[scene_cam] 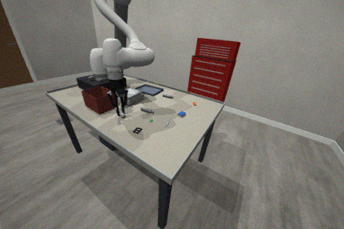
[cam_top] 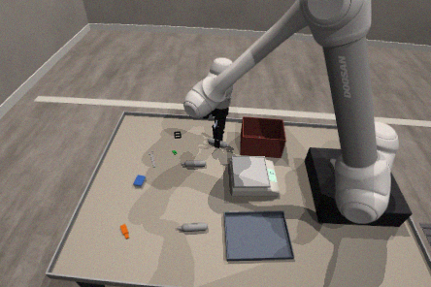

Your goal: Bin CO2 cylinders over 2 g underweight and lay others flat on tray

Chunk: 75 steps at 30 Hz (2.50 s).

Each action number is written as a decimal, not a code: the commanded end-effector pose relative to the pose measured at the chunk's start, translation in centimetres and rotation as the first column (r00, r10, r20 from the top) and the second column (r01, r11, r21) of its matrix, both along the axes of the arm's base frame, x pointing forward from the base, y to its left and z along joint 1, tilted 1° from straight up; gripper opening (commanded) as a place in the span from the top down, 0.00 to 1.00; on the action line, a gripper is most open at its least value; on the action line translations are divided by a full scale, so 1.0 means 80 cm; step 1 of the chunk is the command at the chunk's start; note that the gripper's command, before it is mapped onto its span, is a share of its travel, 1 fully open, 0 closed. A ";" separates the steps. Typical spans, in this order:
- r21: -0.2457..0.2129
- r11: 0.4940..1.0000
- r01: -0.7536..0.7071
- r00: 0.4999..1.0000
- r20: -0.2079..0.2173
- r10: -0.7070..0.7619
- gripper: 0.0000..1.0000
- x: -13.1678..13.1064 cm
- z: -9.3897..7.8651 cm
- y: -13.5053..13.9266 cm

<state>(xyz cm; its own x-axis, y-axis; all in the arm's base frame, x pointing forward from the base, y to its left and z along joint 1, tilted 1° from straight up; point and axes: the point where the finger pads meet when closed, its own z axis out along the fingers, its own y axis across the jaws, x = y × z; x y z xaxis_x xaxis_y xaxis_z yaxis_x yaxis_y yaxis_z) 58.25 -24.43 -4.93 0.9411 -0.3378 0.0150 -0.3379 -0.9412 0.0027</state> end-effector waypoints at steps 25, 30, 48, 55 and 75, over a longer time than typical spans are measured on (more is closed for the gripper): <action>0.002 1.000 -0.002 1.000 0.005 0.002 0.90 -0.001 0.215 0.001; 0.003 1.000 -0.002 1.000 0.001 0.002 0.90 -0.003 0.214 0.002; 0.004 0.917 0.400 0.917 0.007 -0.400 0.90 -0.056 0.218 0.111; 0.018 0.667 0.745 0.667 0.002 -0.745 0.90 -0.135 0.214 0.217; 0.015 0.405 0.914 0.405 0.000 -0.914 0.90 -0.186 0.195 0.265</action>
